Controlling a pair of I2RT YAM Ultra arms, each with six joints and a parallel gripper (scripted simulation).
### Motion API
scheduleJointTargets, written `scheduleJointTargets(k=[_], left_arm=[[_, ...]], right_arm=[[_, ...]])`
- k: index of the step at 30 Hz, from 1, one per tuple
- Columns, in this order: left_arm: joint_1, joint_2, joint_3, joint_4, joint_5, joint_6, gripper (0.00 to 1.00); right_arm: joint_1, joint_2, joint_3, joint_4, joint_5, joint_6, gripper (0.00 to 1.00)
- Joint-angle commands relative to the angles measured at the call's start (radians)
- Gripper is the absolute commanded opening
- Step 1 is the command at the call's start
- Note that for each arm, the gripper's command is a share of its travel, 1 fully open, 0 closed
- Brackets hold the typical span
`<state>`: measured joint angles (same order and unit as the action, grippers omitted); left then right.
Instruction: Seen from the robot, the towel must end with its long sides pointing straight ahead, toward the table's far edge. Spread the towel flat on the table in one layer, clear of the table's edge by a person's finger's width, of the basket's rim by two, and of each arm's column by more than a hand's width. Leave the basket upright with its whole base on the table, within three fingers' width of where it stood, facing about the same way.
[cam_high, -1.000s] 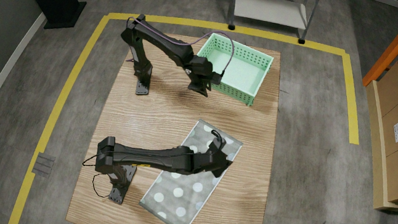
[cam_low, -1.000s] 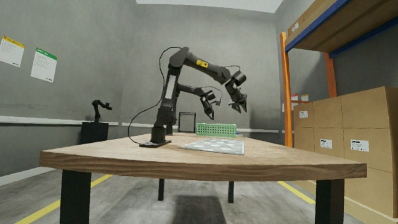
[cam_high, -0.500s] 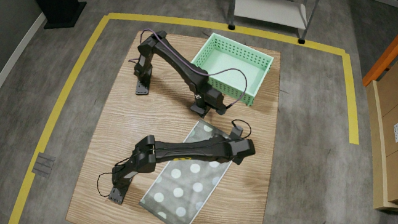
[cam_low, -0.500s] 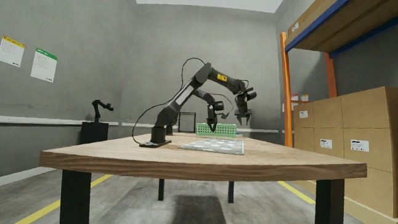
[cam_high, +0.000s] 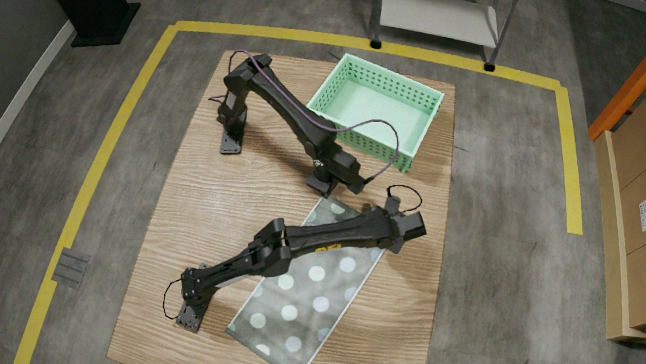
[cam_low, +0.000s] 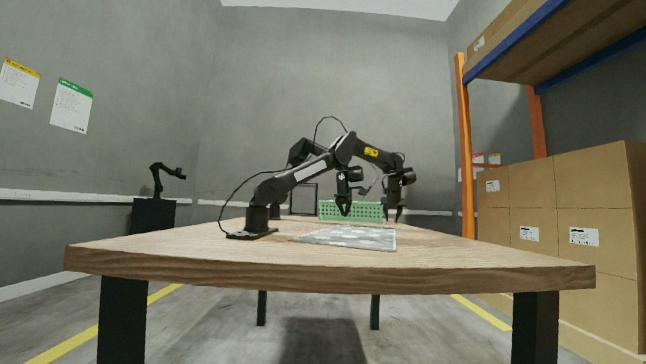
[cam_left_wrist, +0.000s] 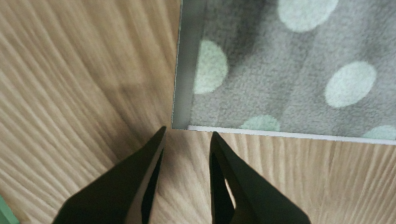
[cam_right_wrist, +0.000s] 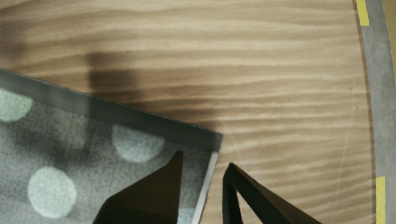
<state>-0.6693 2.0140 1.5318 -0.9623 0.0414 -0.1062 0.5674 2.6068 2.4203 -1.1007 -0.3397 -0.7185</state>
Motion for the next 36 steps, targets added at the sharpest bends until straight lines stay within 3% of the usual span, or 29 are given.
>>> scheduleJointTargets(k=[1,8,9,11,12,17,18,36], left_arm=[[0.006,-0.016,0.035,0.02,-0.004,-0.005,0.34],[0.006,-0.016,0.035,0.02,-0.004,-0.005,0.34],[0.006,-0.031,-0.024,0.033,-0.004,-0.004,0.34],[0.006,-0.031,-0.021,0.034,-0.004,-0.004,0.34],[0.006,0.006,-0.047,0.061,-0.004,-0.004,0.34],[-0.004,0.028,-0.043,0.096,-0.005,-0.008,0.34],[0.0,0.047,-0.091,0.14,-0.004,-0.003,0.34],[0.001,0.053,-0.124,0.188,-0.004,-0.002,0.34]], right_arm=[[-0.017,-0.001,0.065,-0.047,-0.005,0.014,0.34],[-0.01,-0.028,0.083,-0.06,-0.008,0.008,0.34],[0.009,-0.033,0.065,-0.05,0.011,0.017,0.34],[0.009,-0.032,0.066,-0.051,0.003,0.016,0.34],[0.009,-0.028,0.002,-0.003,0.002,0.015,0.34],[-0.013,-0.026,-0.035,0.038,-0.01,-0.001,0.34],[-0.023,-0.018,-0.065,0.071,-0.012,-0.012,0.34],[0.009,-0.016,-0.14,0.142,0.008,0.016,0.34]])
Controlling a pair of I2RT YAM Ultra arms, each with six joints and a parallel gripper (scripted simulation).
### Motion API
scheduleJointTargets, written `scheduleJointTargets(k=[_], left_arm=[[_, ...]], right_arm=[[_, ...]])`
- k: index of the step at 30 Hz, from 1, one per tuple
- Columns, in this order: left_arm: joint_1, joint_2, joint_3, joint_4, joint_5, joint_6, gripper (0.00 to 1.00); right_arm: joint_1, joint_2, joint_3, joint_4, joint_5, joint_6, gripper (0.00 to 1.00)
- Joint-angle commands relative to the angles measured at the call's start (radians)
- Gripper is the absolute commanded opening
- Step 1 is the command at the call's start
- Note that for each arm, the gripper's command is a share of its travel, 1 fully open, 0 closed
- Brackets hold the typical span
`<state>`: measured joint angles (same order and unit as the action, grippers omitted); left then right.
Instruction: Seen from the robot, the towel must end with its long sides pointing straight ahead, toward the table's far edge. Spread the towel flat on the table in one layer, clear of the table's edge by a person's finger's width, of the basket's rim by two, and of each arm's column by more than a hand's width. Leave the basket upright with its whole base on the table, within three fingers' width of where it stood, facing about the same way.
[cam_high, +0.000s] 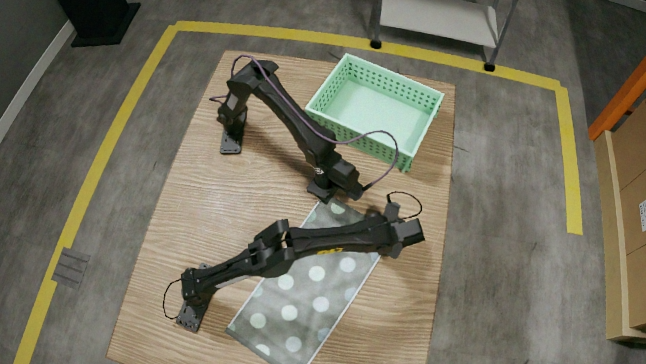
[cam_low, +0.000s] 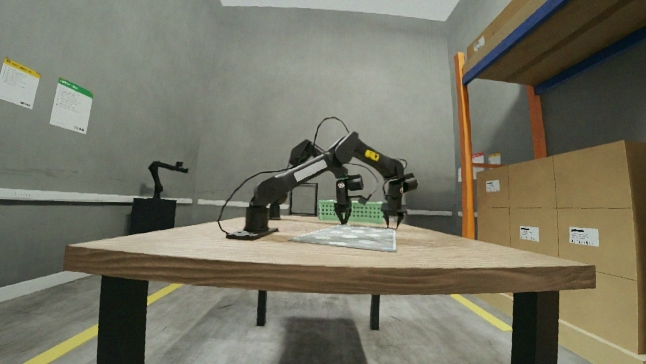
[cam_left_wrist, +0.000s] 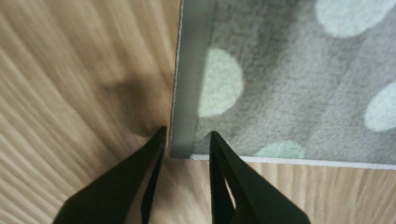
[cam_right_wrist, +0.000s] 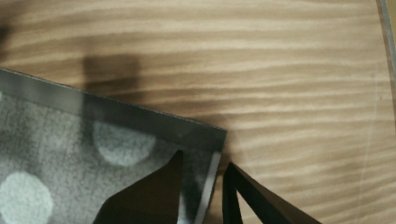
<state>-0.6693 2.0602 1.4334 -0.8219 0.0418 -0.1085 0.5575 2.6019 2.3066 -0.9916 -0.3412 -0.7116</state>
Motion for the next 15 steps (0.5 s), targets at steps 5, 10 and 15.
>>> scheduleJointTargets(k=[5,10,15], left_arm=[[0.001,0.007,-0.026,0.048,-0.005,0.0,0.34],[0.001,0.007,-0.026,0.048,-0.005,0.0,0.27],[-0.015,0.014,-0.029,0.051,-0.011,-0.012,0.19]], right_arm=[[0.019,-0.006,-0.029,0.035,0.009,0.006,0.34],[0.019,-0.006,-0.029,0.035,0.009,0.006,0.34],[0.019,-0.004,-0.029,0.035,0.009,0.006,0.24]])
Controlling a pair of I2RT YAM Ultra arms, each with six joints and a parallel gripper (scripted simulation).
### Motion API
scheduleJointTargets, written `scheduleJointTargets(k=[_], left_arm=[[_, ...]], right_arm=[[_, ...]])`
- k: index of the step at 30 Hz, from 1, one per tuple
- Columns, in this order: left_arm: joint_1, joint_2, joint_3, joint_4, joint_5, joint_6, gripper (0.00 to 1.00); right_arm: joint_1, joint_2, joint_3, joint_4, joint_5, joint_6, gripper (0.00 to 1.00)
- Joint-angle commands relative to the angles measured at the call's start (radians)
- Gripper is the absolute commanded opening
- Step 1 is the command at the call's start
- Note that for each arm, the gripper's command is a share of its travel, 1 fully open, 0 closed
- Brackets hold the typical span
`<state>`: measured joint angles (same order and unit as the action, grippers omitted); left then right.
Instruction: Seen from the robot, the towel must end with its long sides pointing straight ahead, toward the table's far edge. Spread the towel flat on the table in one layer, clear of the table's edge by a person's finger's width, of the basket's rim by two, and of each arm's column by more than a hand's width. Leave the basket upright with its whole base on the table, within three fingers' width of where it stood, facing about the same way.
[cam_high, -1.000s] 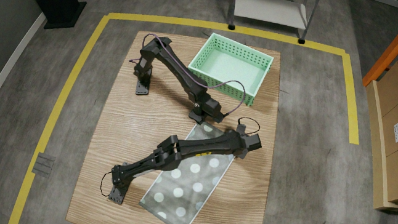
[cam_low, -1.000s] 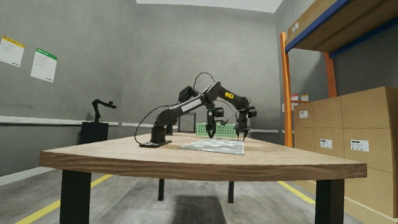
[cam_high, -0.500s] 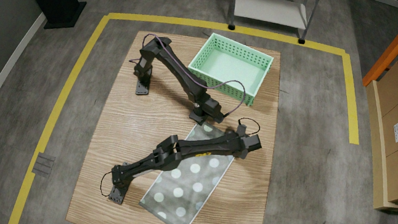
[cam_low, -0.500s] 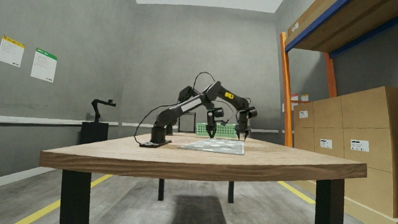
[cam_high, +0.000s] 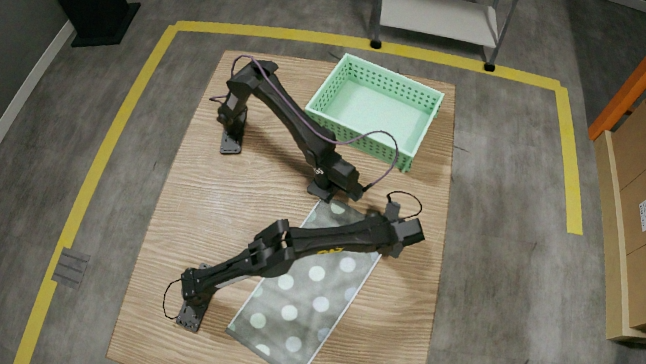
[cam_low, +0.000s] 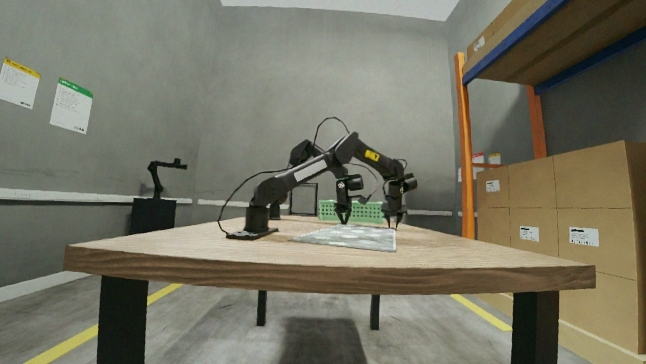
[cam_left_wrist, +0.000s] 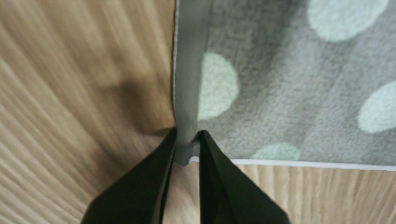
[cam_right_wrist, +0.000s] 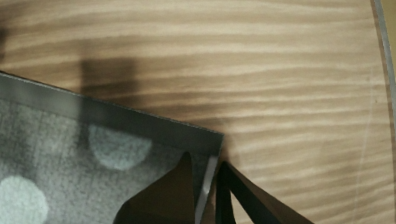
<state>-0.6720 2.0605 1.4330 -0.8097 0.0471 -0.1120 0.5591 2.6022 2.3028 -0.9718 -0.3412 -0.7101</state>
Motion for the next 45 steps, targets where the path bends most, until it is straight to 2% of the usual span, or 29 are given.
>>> scheduleJointTargets(k=[1,5,6,8,9,22,23,25,26,45], left_arm=[[-0.019,0.016,-0.025,0.038,-0.017,-0.016,0.11],[-0.02,0.016,-0.025,0.038,-0.017,-0.016,0.11],[-0.027,0.018,0.007,0.035,-0.018,-0.023,0.02],[-0.027,0.018,0.007,0.035,-0.018,-0.023,0.02],[-0.03,0.019,0.025,0.035,-0.018,-0.027,0.01],[-0.001,-0.002,0.012,0.023,-0.031,-0.003,0.0],[0.004,-0.045,0.04,-0.035,-0.037,0.004,0.0],[0.004,-0.045,0.04,-0.036,-0.037,0.004,0.0],[0.004,-0.073,0.074,-0.095,-0.044,0.005,0.0],[0.005,-0.052,0.088,-0.109,-0.044,0.003,0.0]], right_arm=[[0.02,-0.03,-0.027,-0.021,0.02,0.005,0.15],[0.02,-0.03,-0.028,-0.021,0.02,0.005,0.15],[0.026,-0.036,-0.035,-0.029,0.031,0.01,0.05],[0.026,-0.037,-0.037,-0.028,0.031,0.008,0.05],[0.03,-0.042,-0.043,-0.038,0.04,0.009,0.0],[0.002,-0.049,-0.052,-0.013,0.04,-0.01,0.0],[-0.006,-0.053,-0.051,-0.027,0.046,-0.023,0.0],[-0.006,-0.054,-0.052,-0.027,0.046,-0.023,0.0],[-0.009,-0.08,0.016,-0.074,0.056,-0.026,0.0],[-0.008,-0.077,0.029,-0.083,0.05,-0.027,0.0]])
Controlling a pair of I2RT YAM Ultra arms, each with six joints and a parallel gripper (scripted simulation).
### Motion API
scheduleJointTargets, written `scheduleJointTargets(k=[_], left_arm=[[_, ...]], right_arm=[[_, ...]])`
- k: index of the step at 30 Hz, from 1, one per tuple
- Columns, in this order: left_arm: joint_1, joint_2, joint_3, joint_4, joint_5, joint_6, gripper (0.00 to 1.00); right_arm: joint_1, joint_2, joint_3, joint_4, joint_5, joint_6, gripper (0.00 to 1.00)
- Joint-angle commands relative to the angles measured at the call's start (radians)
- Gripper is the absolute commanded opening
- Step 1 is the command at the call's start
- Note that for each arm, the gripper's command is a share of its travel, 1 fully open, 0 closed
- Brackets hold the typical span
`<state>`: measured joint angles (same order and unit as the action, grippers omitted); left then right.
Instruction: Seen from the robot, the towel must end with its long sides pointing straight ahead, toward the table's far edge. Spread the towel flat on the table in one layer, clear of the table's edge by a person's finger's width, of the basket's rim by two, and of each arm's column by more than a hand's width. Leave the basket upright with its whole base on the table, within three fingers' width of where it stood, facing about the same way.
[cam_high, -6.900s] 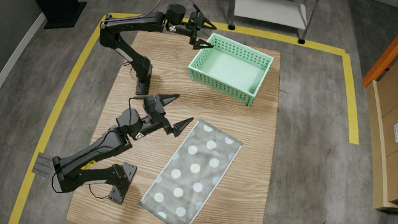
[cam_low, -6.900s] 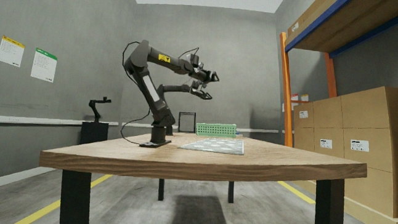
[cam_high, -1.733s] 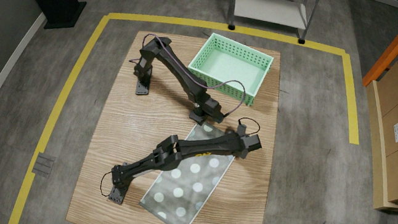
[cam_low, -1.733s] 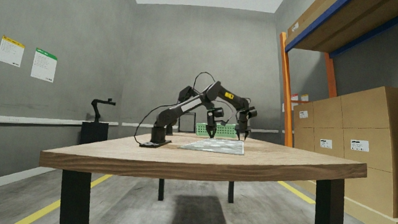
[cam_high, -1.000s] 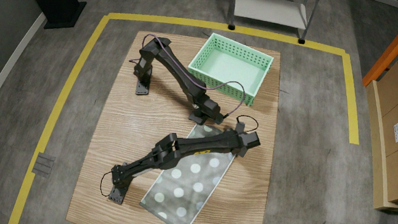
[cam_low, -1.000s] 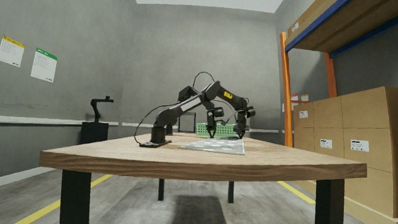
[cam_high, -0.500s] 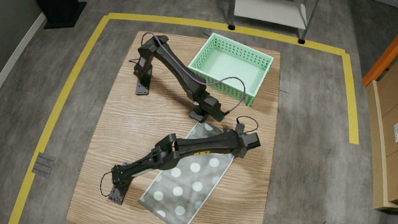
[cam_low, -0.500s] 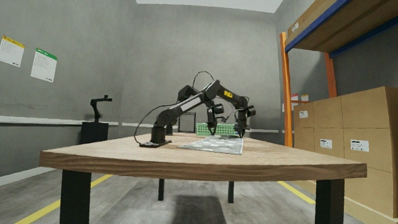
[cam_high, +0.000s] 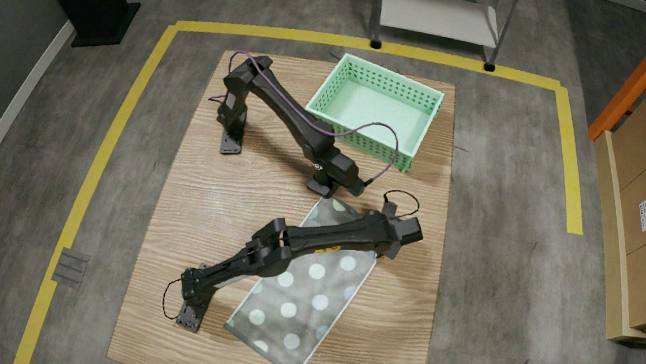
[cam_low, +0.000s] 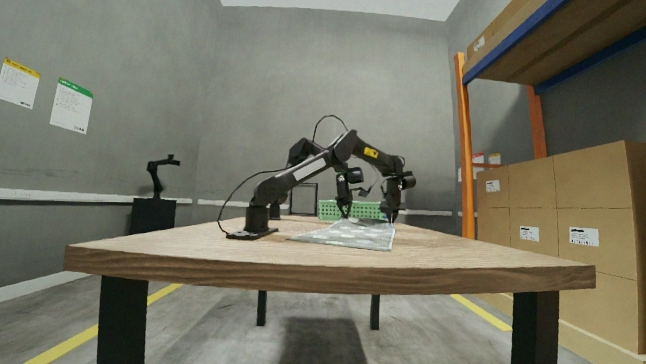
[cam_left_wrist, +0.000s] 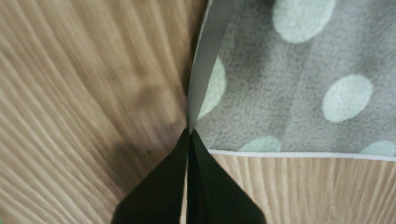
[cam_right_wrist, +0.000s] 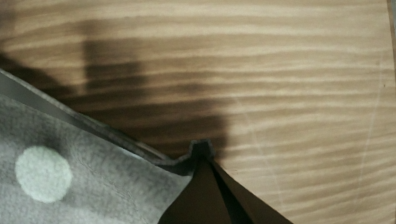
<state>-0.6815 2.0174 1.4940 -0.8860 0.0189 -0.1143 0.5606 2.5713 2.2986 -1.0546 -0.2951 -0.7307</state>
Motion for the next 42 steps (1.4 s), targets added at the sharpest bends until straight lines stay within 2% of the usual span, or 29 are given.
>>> scheduleJointTargets(k=[1,4,5,8,12,19,25,29,38,39,41,42], left_arm=[[0.014,-0.009,0.027,-0.033,-0.015,0.006,0.0],[0.014,-0.009,0.027,-0.033,-0.015,0.006,0.0],[-0.011,0.033,0.006,0.021,-0.017,-0.012,0.0],[-0.001,0.012,0.029,-0.012,-0.016,0.002,0.0],[-0.001,-0.01,0.028,-0.011,-0.017,0.002,0.0],[0.024,-0.063,0.052,-0.061,-0.018,0.024,0.0],[0.039,-0.108,0.095,-0.12,-0.018,0.044,0.0],[0.04,-0.105,0.105,-0.128,-0.016,0.045,0.0],[0.07,-0.16,0.23,-0.251,-0.012,0.077,0.0],[0.079,-0.176,0.278,-0.291,-0.011,0.086,0.0],[0.081,-0.168,0.293,-0.303,-0.009,0.087,0.0],[0.091,-0.18,0.35,-0.344,-0.008,0.095,0.0]], right_arm=[[-0.009,-0.046,0.033,-0.001,0.004,-0.007,0.0],[-0.009,-0.046,0.033,-0.001,0.004,-0.007,0.0],[0.001,-0.071,-0.054,0.036,0.007,0.007,0.0],[-0.002,-0.086,-0.067,0.039,0.007,0.015,0.0],[-0.002,-0.097,-0.043,0.049,0.001,0.015,0.0],[-0.014,-0.151,-0.089,-0.007,0.017,0.052,0.0],[-0.017,-0.218,-0.077,-0.034,0.025,0.092,0.0],[-0.017,-0.219,-0.071,-0.037,0.012,0.092,0.0],[-0.02,-0.322,-0.037,-0.113,0.044,0.172,0.0],[-0.02,-0.356,-0.023,-0.14,0.051,0.203,0.0],[-0.02,-0.351,-0.01,-0.151,0.053,0.203,0.0],[-0.019,-0.383,0.011,-0.181,0.06,0.236,0.0]])
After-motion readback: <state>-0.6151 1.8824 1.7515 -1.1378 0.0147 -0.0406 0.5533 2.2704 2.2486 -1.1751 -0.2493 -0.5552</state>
